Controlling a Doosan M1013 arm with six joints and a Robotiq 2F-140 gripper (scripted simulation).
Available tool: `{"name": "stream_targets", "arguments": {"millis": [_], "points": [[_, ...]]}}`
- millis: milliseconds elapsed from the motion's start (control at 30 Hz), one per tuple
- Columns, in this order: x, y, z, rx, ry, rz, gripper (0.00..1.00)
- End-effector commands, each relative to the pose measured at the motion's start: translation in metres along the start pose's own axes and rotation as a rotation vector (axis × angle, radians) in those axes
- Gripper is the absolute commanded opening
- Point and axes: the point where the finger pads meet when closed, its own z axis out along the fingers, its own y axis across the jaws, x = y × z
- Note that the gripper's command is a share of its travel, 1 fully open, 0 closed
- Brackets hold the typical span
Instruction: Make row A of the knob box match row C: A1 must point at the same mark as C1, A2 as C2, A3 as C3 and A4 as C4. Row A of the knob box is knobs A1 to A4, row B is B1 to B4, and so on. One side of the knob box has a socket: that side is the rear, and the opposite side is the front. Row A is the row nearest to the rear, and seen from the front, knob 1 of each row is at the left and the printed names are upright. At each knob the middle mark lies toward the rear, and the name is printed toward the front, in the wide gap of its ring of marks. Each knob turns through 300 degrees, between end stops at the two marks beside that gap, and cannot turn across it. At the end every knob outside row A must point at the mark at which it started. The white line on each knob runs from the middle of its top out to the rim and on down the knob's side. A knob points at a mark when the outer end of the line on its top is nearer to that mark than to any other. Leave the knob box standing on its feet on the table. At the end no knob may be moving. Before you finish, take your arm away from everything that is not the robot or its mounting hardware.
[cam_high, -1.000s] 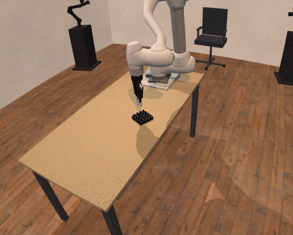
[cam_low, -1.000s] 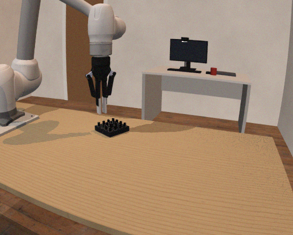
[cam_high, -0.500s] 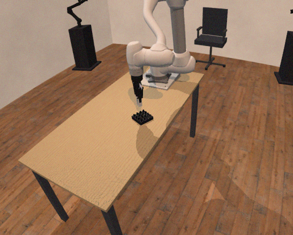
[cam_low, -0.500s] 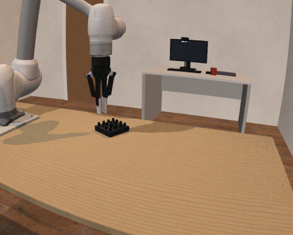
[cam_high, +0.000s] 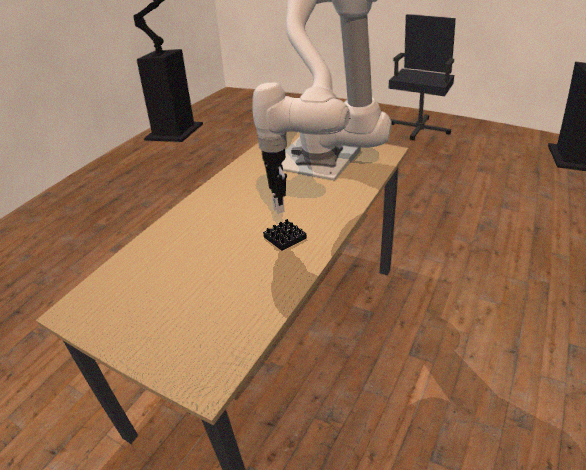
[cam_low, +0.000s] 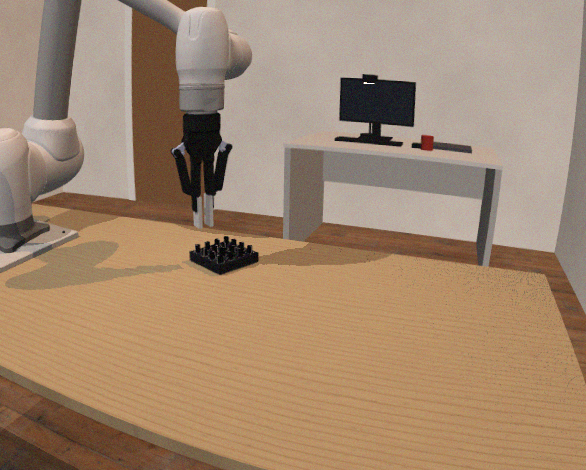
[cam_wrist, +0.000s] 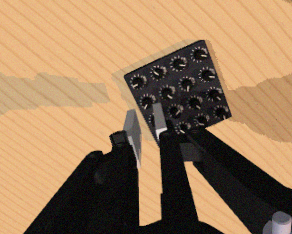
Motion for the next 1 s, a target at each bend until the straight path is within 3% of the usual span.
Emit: {"name": "stream_targets", "arguments": {"millis": [0, 667, 967], "points": [[0.0, 0.0, 0.0, 0.0, 0.0, 0.001, 0.12], [0.0, 0.0, 0.005, 0.0, 0.0, 0.027, 0.12], [0.0, 0.0, 0.019, 0.0, 0.0, 0.029, 0.12]]}}
